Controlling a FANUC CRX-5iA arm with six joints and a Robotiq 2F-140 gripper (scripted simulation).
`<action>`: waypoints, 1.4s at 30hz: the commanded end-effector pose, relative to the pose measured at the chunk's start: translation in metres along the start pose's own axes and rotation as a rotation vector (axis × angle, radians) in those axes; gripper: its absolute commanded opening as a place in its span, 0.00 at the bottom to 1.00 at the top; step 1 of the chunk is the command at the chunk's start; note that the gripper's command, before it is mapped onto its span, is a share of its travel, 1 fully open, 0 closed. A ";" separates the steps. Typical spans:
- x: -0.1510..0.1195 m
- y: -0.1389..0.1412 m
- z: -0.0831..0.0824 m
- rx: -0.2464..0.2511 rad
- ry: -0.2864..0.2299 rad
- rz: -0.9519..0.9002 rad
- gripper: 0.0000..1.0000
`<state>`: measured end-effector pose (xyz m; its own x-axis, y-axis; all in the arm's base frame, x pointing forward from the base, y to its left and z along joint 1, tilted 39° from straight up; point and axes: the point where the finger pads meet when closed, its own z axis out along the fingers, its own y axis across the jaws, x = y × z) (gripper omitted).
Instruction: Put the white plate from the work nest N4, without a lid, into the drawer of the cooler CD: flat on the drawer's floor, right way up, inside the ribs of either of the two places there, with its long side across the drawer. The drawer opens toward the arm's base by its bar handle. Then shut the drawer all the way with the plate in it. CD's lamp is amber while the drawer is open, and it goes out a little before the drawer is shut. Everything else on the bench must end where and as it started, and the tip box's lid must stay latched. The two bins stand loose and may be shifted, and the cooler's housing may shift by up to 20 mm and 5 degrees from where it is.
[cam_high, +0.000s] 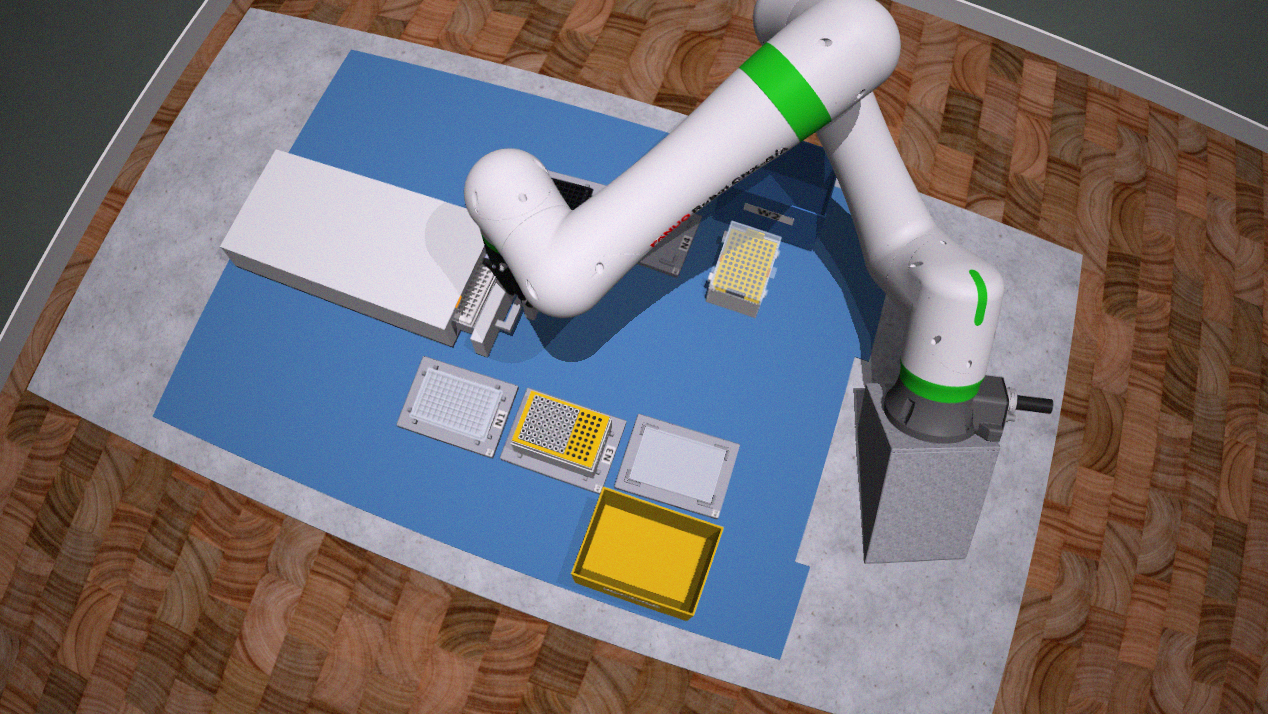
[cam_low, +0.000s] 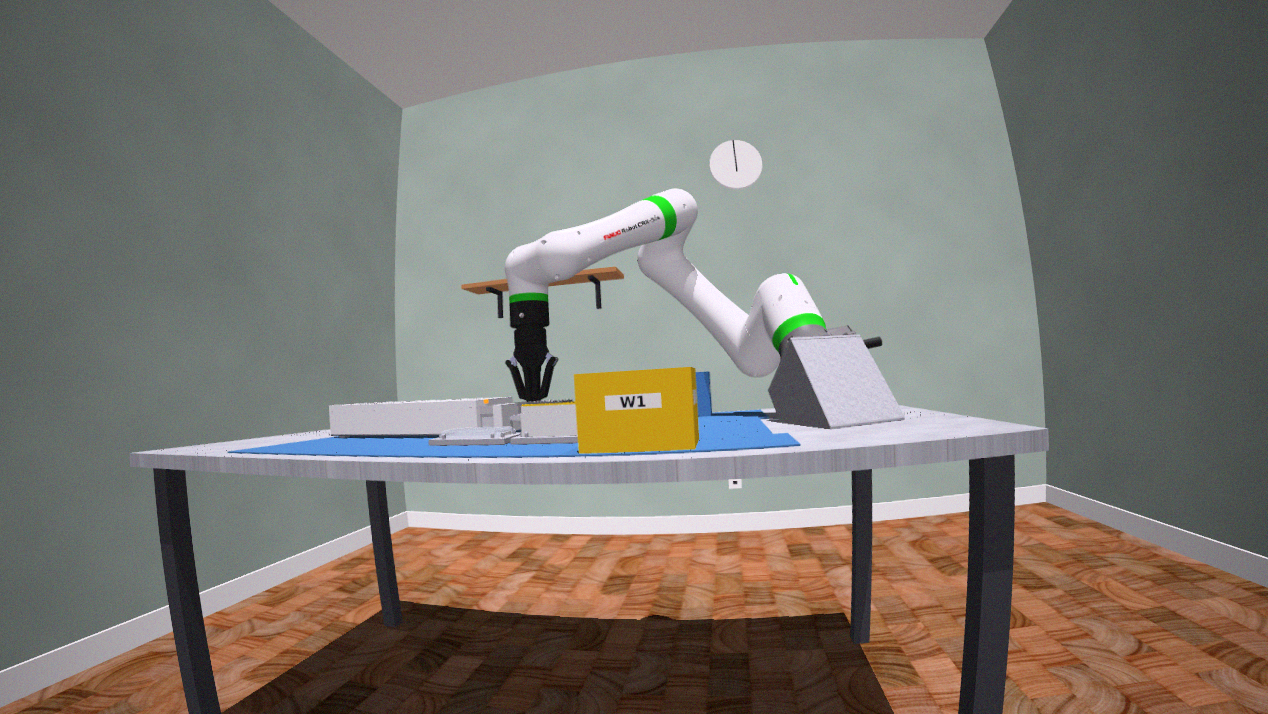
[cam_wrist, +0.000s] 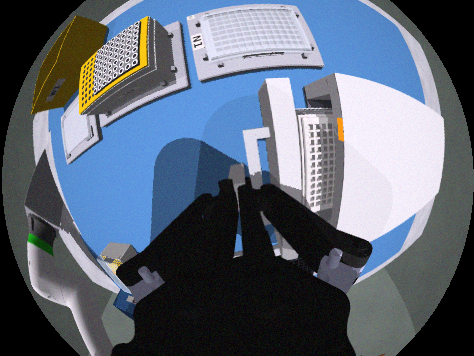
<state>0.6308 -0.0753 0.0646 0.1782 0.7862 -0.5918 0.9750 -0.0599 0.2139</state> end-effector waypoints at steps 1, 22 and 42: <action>0.000 0.006 0.000 0.000 0.000 0.000 0.00; 0.000 0.028 0.000 0.000 0.000 0.000 0.00; 0.000 0.044 0.000 0.000 0.000 0.000 0.00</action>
<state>0.6721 -0.0779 0.0733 0.1780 0.7860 -0.5920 0.9754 -0.0615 0.2117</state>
